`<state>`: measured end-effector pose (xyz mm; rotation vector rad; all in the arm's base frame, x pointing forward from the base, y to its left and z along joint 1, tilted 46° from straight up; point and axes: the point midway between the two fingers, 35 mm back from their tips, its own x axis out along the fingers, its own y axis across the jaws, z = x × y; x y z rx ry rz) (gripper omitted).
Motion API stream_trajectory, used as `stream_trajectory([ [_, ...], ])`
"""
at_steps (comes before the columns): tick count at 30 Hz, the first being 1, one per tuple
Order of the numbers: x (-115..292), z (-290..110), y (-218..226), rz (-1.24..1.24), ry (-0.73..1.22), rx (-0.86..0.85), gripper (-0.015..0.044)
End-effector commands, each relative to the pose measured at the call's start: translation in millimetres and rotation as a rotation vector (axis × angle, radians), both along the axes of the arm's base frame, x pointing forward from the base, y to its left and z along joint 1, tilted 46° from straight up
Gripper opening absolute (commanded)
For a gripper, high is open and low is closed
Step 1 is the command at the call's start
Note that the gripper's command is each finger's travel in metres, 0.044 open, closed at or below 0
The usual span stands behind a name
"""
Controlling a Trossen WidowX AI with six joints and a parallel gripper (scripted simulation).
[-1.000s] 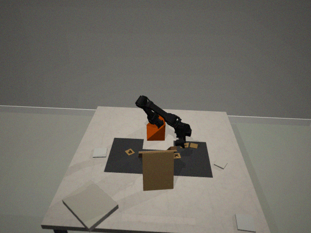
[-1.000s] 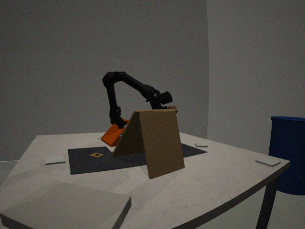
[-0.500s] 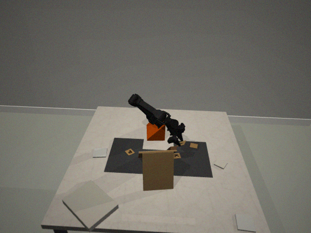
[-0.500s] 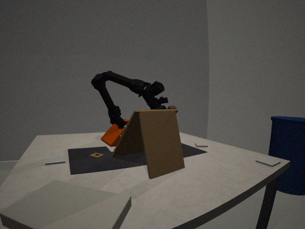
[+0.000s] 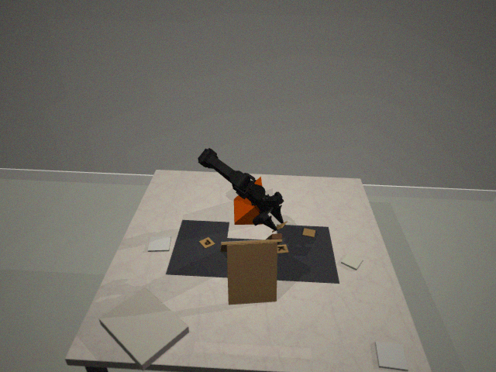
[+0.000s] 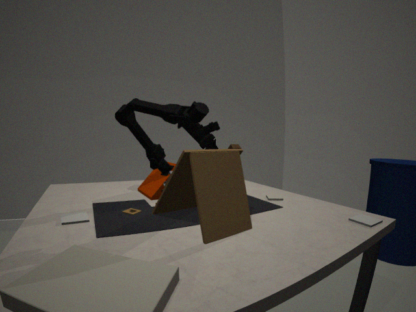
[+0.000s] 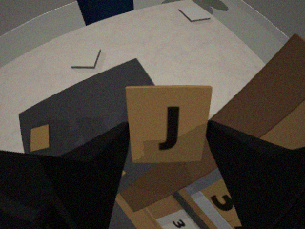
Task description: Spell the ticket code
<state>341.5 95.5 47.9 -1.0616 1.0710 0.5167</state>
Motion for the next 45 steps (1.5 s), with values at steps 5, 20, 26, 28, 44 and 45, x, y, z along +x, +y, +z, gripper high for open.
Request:
stream_trajectory([
  [5,16,37,-11,-0.061,-0.099,0.062,0.0000],
  [20,27,93,-77,-0.192,-0.282,0.062,0.0000],
  [26,30,118,-105,-0.243,-0.364,0.049,0.0000],
  [28,30,127,-116,-0.264,-0.396,0.042,0.0000],
  [44,8,184,-194,-0.493,-0.568,0.041,0.0000],
  [45,5,187,-199,-0.504,-0.576,0.038,0.0000],
])
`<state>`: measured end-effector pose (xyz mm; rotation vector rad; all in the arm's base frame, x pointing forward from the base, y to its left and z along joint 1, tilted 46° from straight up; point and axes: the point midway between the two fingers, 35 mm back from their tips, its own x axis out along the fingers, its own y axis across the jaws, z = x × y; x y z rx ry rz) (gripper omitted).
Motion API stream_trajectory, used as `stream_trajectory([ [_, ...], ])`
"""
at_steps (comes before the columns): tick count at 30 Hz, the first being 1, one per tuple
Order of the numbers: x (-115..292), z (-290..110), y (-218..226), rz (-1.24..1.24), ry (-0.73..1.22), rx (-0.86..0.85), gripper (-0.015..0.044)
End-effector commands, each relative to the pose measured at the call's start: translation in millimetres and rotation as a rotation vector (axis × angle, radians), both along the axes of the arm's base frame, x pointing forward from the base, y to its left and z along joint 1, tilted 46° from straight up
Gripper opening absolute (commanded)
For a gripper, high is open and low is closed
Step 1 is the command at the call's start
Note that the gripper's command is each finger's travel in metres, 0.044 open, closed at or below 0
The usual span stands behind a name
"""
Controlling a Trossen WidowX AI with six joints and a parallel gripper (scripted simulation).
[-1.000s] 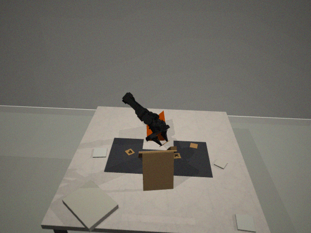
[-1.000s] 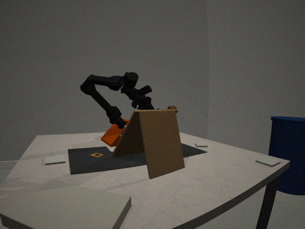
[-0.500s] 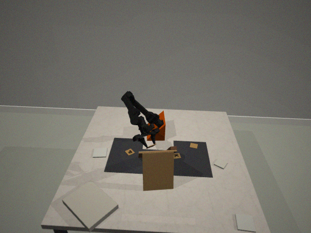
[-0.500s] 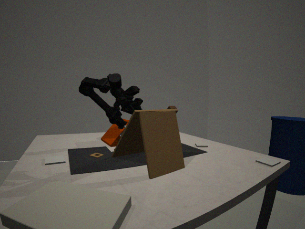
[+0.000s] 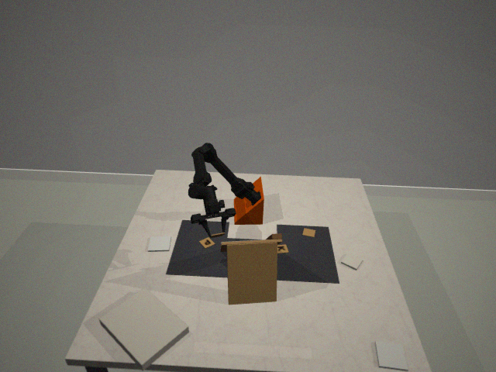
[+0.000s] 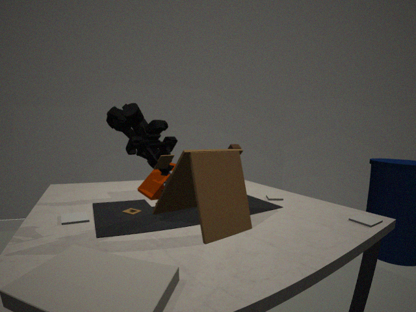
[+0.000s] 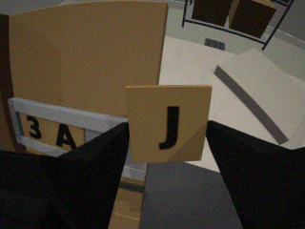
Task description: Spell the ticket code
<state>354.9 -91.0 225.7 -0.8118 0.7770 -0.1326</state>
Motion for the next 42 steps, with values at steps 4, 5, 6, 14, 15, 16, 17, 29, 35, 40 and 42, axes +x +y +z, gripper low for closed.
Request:
stream_trajectory([
  [4,-21,19,-32,-0.082,-0.058,-0.002,0.0000],
  [5,-25,22,-36,-0.094,-0.065,-0.004,0.0000],
  [6,-28,24,-41,-0.106,-0.072,-0.006,0.0000],
  [14,-49,38,-64,-0.172,-0.111,-0.020,0.0000],
  [15,-48,37,-65,-0.172,-0.111,-0.020,0.0000],
  [16,-46,36,-66,-0.172,-0.111,-0.020,0.0000],
  [17,-43,35,-68,-0.172,-0.111,-0.020,0.0000],
  [29,-14,14,-90,-0.172,-0.112,-0.022,0.0000],
  [35,-15,15,-90,-0.172,-0.112,-0.022,0.0000],
  [40,-15,14,-89,-0.172,-0.112,-0.021,0.0000],
  [42,-16,13,-88,-0.172,-0.112,-0.021,0.0000],
])
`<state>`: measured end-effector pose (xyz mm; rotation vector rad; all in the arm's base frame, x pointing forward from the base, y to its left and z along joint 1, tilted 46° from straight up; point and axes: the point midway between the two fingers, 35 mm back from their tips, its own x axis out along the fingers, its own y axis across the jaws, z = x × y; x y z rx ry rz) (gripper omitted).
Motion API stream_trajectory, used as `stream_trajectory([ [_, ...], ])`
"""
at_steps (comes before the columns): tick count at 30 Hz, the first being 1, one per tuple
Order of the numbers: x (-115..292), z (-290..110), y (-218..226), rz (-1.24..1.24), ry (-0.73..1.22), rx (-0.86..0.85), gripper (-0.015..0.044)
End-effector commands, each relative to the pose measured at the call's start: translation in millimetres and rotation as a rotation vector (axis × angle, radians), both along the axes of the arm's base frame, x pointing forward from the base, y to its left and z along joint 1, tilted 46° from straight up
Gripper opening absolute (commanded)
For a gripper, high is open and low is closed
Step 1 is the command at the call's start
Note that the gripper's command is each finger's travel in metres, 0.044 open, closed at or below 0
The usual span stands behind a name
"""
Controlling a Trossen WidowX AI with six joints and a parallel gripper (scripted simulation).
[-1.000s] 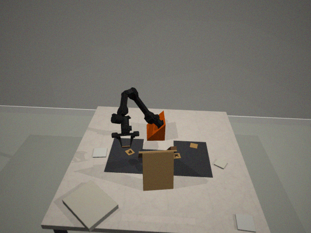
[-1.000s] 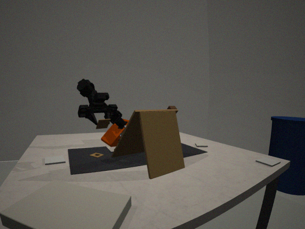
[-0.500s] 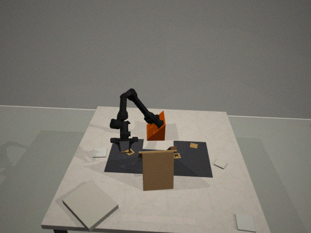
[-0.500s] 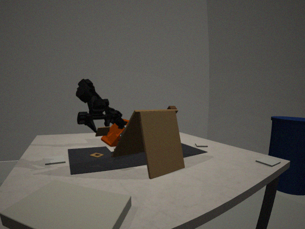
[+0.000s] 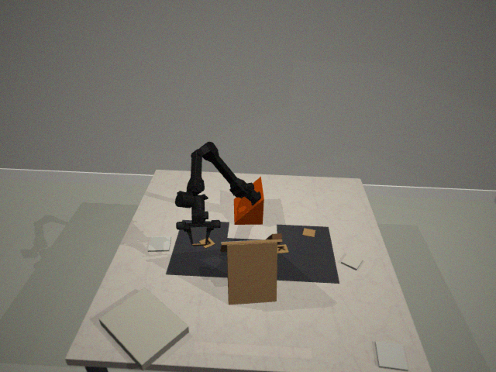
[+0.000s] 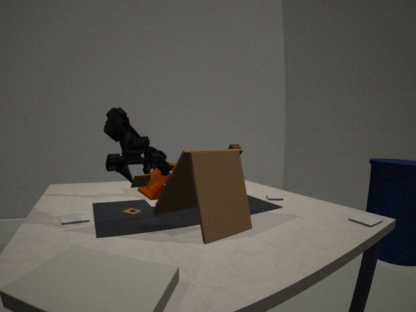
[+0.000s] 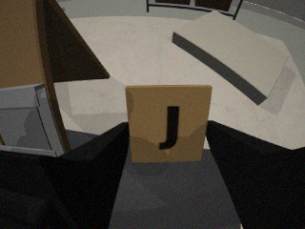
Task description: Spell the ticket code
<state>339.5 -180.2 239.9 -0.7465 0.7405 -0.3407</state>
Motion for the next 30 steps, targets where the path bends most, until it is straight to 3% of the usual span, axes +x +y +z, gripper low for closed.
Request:
stream_trajectory([
  [1,0,-1,2,0.004,0.001,-0.003,0.0000],
  [30,-1,-12,12,0.004,0.001,-0.002,0.0000],
])
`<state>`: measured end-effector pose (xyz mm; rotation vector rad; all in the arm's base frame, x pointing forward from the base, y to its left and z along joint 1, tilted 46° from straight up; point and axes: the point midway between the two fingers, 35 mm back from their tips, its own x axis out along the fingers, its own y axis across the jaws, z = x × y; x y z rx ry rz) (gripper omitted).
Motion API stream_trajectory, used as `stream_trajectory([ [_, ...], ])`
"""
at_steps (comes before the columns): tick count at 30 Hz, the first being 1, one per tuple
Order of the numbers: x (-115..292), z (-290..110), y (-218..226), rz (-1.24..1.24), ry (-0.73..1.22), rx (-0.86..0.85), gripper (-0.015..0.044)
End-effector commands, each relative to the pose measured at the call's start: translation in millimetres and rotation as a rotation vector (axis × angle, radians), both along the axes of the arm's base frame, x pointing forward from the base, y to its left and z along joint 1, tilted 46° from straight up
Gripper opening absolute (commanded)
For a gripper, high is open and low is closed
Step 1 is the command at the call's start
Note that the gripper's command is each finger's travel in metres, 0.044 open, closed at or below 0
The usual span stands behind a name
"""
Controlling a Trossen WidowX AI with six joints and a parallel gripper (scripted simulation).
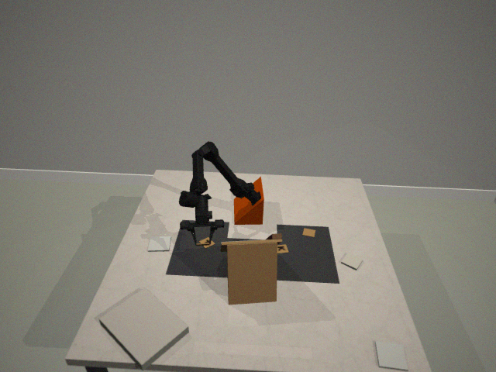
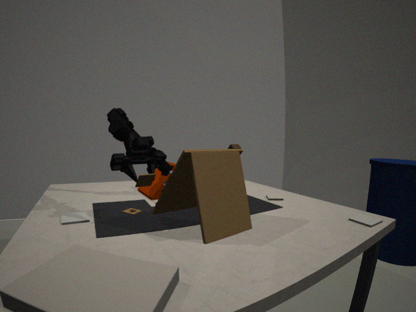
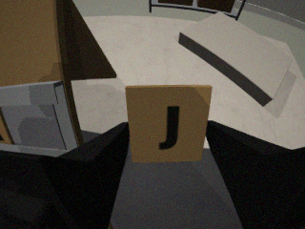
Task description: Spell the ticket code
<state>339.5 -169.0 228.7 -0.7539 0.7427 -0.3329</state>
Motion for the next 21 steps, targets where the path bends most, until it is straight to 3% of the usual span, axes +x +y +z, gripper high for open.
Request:
stream_trajectory([
  [1,-0.5,-1.1,1.4,-0.004,-0.005,0.002,0.0000],
  [21,0.1,-8.7,7.9,-0.004,-0.004,0.003,0.0000],
])
